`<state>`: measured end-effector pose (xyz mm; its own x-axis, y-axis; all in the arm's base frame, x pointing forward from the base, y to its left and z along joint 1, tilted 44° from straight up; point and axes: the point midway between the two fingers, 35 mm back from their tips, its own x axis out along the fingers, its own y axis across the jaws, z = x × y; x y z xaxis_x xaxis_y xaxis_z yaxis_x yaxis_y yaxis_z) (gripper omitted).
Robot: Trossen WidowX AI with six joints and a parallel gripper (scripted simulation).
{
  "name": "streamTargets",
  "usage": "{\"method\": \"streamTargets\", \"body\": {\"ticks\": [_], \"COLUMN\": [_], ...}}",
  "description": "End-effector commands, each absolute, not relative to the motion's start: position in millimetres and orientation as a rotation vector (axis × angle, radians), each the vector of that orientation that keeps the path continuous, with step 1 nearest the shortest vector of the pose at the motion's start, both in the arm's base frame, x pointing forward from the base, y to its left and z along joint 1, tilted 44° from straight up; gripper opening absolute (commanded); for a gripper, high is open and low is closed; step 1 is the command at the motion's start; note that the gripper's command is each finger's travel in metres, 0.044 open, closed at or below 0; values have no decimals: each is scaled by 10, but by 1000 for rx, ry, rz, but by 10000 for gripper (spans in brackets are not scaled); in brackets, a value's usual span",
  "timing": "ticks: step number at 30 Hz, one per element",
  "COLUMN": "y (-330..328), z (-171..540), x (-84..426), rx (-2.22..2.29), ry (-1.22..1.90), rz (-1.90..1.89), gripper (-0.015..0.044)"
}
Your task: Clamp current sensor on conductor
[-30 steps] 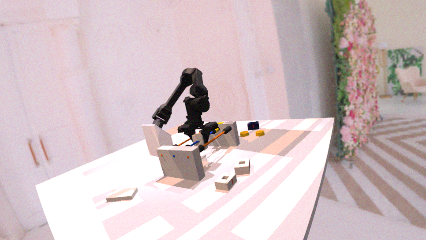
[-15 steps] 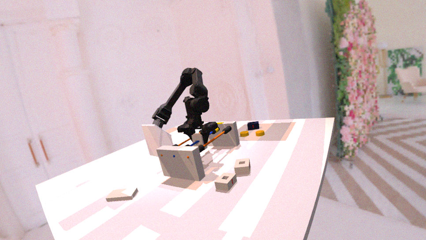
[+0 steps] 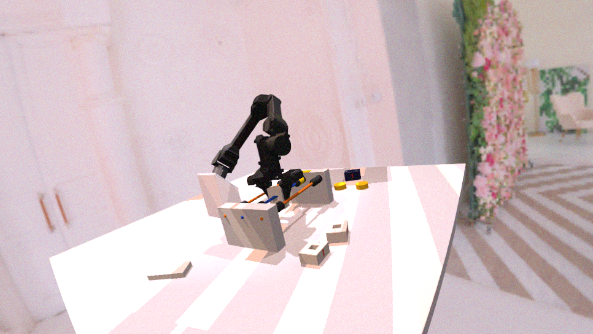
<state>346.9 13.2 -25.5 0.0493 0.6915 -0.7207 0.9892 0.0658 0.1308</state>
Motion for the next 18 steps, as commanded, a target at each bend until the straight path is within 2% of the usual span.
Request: {"method": "streamTargets", "body": {"ticks": [1,15,18], "y": [135,168,135], "z": [-247,-284,-257], "x": [3457,3452,3459], "rx": [1701,1698,1695], "ry": [1699,1699,1695], "rz": [-591,-590,-589], "gripper": [0,0,79]}}
